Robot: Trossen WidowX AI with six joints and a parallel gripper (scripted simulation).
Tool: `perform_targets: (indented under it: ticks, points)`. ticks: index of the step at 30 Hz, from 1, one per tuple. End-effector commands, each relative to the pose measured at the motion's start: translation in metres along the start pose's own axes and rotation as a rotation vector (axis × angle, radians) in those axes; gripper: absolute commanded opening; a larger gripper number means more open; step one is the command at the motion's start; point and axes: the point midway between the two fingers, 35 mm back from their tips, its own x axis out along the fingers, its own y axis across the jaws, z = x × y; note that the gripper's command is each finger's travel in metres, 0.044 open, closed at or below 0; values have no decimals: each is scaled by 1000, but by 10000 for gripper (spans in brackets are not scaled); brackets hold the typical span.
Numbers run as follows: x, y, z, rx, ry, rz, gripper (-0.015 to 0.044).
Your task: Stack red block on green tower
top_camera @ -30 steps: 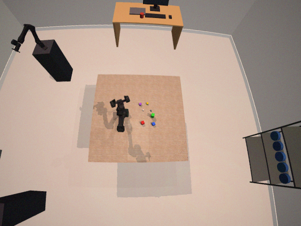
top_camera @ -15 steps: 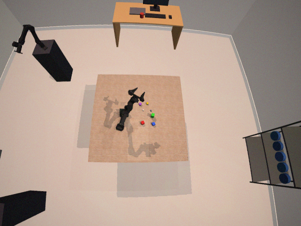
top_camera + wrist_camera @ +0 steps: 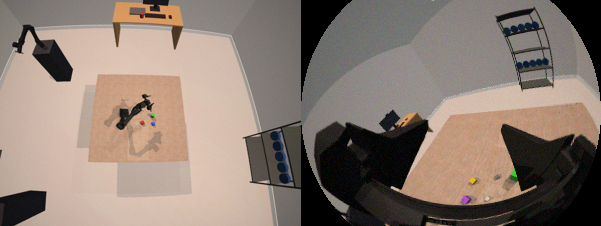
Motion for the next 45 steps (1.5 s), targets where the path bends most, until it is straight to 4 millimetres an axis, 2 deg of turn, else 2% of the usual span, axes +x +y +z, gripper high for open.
perform_targets:
  ticks: [1,5,9,18,21,24,32,40,45]
  points:
    - [10,-43,-32,-62,164,-130,440]
    - [9,-89,-69,-129,367,-251,440]
    - [-3,-131,-104,-190,572,-342,440]
    - [-55,-201,-165,-299,1015,-441,440]
    - [-77,-214,-186,-341,1200,-451,440]
    - [-88,-220,-195,-363,1290,-451,440]
    - [-90,-223,-196,-362,1289,-450,440]
    - [-81,-248,-235,-363,1289,-452,440]
    - [-81,-251,-239,-363,1289,-453,440]
